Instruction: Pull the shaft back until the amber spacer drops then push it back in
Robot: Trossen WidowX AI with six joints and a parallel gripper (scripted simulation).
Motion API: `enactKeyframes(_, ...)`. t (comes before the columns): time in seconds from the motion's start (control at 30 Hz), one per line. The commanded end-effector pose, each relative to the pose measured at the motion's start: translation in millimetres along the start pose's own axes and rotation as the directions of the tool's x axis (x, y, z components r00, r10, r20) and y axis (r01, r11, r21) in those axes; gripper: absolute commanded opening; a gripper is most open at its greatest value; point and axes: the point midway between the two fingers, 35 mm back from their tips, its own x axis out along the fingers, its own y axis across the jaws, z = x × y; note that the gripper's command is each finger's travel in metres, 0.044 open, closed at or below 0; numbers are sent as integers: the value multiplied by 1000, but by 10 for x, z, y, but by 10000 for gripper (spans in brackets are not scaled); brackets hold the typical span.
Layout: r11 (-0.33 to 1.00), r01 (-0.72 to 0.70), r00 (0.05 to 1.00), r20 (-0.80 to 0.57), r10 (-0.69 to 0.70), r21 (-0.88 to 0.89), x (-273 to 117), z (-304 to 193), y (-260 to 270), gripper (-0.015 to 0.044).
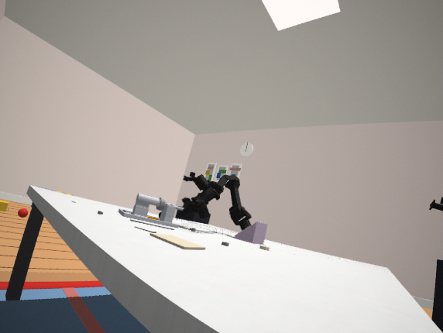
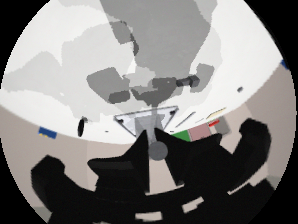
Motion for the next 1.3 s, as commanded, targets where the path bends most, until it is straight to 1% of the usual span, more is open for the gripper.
enactKeyframes(0.0,1000,1,1000,-10,-1,1,4,-41,6,0)
enactKeyframes(1.27,1000,1,1000,-11,-1,1,45,-83,6,0)
